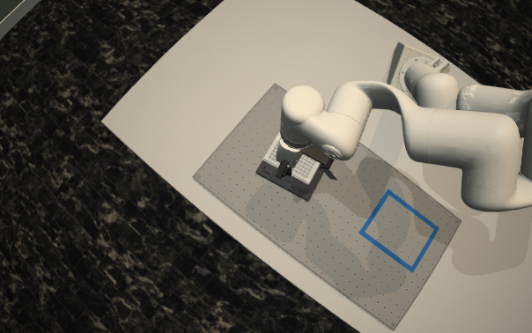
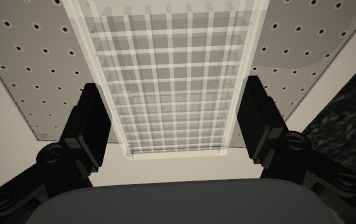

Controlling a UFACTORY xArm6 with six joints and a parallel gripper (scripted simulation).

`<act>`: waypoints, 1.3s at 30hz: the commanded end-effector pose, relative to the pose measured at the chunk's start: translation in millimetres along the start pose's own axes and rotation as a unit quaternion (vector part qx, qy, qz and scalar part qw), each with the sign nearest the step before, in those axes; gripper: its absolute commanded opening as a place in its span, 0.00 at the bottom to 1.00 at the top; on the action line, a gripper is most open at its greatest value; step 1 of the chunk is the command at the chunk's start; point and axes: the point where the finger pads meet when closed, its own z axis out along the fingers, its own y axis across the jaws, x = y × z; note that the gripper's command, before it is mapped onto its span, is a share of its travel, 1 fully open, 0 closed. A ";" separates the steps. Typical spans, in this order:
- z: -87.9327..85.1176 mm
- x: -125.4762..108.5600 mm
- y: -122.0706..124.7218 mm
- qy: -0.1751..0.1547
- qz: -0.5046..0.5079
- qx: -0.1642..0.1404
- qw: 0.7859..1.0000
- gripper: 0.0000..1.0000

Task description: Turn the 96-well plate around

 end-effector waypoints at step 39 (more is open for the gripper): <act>19.2 0.8 0.8 -0.001 0.000 -0.001 1.000 0.00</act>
